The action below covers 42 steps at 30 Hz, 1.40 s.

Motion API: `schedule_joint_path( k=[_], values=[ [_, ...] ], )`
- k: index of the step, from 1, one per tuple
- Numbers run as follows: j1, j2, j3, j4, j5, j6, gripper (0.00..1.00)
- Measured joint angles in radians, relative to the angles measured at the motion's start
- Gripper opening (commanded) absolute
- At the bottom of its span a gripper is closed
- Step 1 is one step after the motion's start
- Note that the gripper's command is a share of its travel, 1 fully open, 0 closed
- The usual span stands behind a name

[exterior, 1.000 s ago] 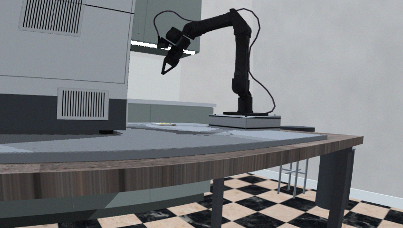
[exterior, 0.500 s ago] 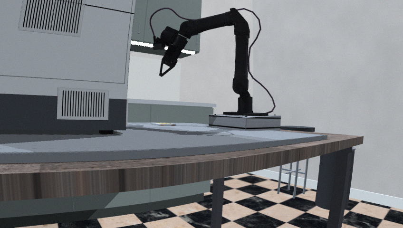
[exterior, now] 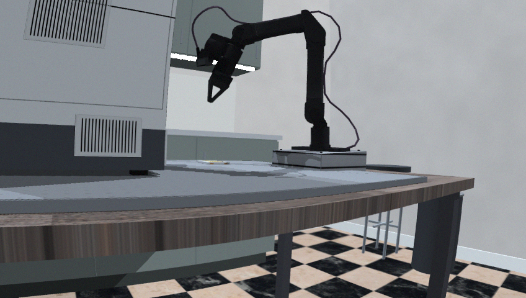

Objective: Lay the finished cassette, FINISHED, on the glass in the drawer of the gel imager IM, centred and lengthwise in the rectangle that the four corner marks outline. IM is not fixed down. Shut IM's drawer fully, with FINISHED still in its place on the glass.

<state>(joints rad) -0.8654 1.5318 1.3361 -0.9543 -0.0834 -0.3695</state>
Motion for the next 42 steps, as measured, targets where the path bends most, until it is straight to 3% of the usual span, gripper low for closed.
schedule_joint_path(
  k=[30,42],
  values=[
    [0.361,0.007,-0.03,-0.166,0.038,0.165,0.35],
    [0.552,0.007,-0.049,-0.232,0.051,0.241,0.35]
  ],
)
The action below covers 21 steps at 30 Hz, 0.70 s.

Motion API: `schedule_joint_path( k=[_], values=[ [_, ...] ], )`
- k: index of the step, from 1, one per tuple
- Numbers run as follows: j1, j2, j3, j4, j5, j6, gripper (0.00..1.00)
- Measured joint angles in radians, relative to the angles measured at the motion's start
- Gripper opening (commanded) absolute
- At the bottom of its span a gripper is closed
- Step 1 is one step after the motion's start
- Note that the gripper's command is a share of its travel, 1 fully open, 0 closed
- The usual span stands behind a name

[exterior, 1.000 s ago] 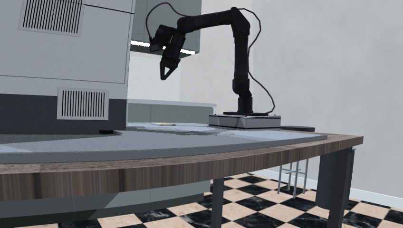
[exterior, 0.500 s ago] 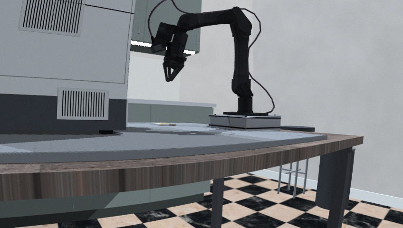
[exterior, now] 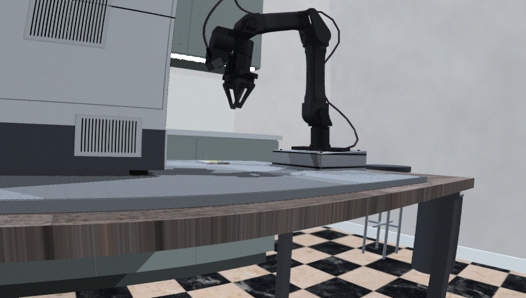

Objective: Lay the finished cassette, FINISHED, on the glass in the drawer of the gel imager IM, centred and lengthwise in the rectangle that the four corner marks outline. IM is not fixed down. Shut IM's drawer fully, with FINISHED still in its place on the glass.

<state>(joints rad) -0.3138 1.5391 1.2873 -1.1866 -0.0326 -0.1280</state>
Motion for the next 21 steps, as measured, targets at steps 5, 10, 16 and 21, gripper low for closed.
schedule_joint_path(
  k=[5,10,16,21],
  values=[
    [0.045,0.005,-0.005,-0.027,0.011,0.031,0.35],
    [0.137,0.002,-0.018,-0.053,0.014,0.064,0.35],
    [0.158,-0.007,-0.026,-0.068,0.016,0.094,0.35],
    [0.161,-0.007,-0.024,-0.071,0.016,0.1,0.35]
  ],
)
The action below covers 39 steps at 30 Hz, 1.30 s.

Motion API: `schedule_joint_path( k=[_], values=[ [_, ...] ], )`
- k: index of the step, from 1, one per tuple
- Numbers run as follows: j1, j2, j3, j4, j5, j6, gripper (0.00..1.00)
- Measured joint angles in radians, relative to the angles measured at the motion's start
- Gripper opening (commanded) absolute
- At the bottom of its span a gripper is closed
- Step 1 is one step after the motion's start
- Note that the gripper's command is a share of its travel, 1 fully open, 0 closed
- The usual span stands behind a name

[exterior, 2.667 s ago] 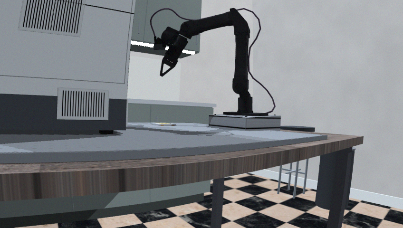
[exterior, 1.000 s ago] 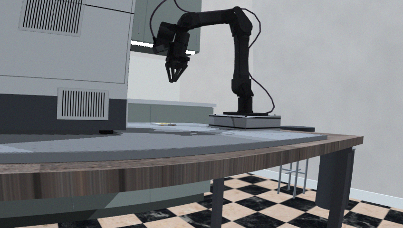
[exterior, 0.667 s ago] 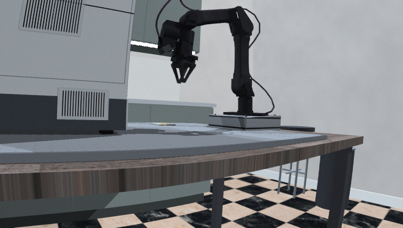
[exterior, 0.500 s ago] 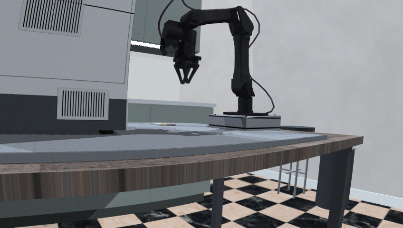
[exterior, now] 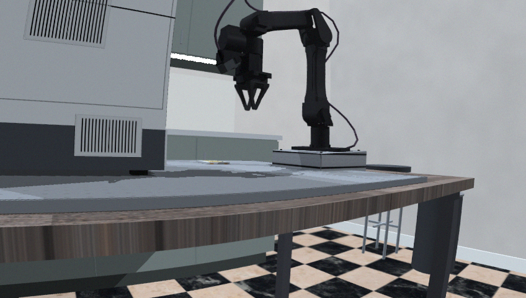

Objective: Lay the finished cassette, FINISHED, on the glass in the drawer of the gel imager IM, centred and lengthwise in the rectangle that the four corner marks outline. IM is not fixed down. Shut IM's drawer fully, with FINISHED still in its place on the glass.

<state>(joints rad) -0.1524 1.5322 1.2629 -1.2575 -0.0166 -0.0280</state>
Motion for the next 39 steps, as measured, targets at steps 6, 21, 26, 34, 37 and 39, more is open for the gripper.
schedule_joint_path(
  k=[6,21,26,34,37,39],
  values=[
    [-0.001,-0.004,0.087,-0.066,-0.002,0.006,0.35],
    [-0.002,-0.025,0.081,-0.074,0.0,0.006,0.35],
    [-0.005,-0.088,-0.036,0.067,-0.005,0.005,0.35],
    [-0.009,-0.164,-0.2,0.346,-0.008,0.006,0.35],
    [-0.009,-0.189,-0.283,0.478,-0.01,0.006,0.35],
    [-0.009,-0.2,-0.34,0.572,-0.011,0.007,0.35]
  ],
)
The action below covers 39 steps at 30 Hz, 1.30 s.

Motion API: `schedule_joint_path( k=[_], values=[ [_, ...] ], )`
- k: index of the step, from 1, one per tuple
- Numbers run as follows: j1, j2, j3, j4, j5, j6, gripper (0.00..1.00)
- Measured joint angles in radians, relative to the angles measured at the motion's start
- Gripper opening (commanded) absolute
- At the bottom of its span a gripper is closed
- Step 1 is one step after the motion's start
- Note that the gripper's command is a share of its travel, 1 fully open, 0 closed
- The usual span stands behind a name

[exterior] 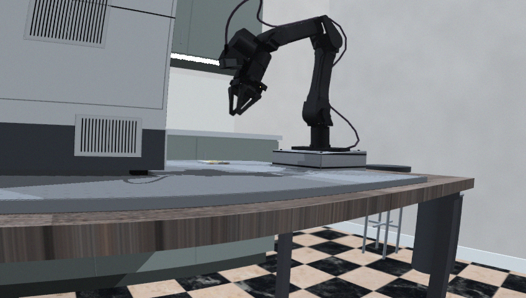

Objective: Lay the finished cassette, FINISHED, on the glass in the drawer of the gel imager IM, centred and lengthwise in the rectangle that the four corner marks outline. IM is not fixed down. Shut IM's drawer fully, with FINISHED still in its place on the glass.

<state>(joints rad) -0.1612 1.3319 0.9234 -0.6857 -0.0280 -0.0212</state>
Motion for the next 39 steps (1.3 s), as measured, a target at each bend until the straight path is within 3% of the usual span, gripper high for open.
schedule_joint_path(
  k=[7,12,17,24,31,39],
  values=[
    [-0.004,0.016,-0.171,0.339,-0.003,0.004,0.35],
    [-0.004,0.076,-0.18,0.503,-0.003,0.008,0.35],
    [-0.004,0.2,-0.13,0.63,-0.003,0.008,0.35],
    [-0.004,0.363,-0.04,0.726,-0.003,0.009,0.35],
    [-0.004,0.457,0.035,0.771,-0.003,0.009,0.35],
    [-0.004,0.465,0.042,0.776,-0.003,0.009,0.35]
  ],
)
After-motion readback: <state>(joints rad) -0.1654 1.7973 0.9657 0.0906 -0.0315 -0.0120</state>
